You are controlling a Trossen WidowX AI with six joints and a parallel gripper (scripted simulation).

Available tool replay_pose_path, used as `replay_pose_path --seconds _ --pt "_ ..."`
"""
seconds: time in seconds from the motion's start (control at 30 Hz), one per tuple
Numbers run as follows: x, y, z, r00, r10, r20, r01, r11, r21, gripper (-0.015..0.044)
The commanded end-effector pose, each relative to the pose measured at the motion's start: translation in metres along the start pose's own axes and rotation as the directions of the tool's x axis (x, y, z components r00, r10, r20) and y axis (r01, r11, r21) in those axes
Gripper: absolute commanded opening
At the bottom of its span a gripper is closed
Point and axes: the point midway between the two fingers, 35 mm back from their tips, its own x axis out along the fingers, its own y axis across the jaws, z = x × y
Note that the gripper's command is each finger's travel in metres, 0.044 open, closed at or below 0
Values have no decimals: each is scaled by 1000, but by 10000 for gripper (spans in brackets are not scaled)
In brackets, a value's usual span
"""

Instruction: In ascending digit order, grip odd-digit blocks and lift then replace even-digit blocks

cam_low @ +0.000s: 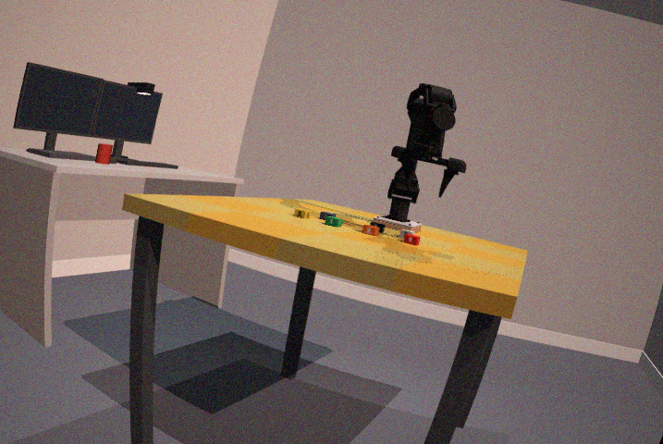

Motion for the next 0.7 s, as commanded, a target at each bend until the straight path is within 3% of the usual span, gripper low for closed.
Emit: replay_pose_path --seconds 0.0,0.23,0.67 --pt "0 -21 6 1000 -5 1 5 1000 0 400" --pt "-1 -118 17 1000 -15 3 15 1000 -1 400" --pt "-1 -121 17 1000 -15 3 15 1000 -1 400"
